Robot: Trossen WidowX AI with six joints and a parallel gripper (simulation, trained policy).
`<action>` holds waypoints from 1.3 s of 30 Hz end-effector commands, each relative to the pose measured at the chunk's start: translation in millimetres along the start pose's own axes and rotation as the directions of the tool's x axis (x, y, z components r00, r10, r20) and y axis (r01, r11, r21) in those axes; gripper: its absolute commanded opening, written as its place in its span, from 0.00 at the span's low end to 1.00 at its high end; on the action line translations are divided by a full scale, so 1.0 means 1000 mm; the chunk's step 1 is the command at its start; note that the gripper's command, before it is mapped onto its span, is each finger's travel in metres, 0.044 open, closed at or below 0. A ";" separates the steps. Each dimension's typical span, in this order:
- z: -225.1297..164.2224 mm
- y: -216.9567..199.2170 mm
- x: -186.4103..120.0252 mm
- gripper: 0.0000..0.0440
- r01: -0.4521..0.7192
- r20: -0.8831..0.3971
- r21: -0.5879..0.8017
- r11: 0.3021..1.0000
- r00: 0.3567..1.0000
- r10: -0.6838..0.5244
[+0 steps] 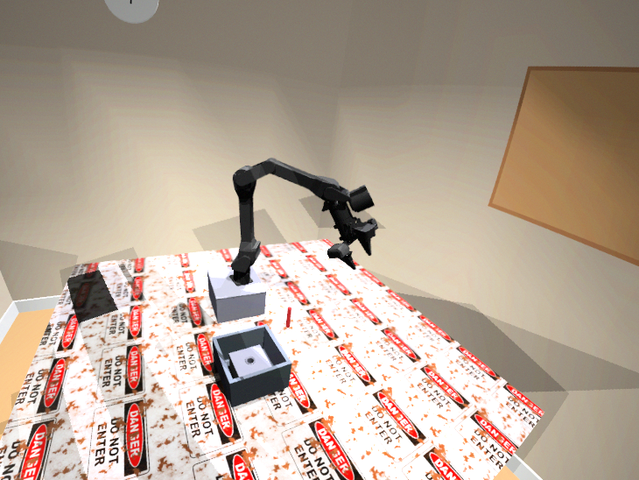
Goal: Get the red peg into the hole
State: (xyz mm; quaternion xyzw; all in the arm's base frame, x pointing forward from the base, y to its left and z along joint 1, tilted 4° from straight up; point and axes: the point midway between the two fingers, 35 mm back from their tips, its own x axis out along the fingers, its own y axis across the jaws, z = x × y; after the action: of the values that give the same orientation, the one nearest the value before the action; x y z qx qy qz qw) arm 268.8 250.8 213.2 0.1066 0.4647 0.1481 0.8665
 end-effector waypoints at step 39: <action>-0.157 -0.210 0.041 0.90 0.778 -0.581 0.443 0.445 0.627 -0.519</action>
State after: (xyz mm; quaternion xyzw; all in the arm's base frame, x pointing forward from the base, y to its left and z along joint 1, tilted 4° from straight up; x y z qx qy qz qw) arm 196.3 80.4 40.5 0.1843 0.6417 -0.3430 0.6607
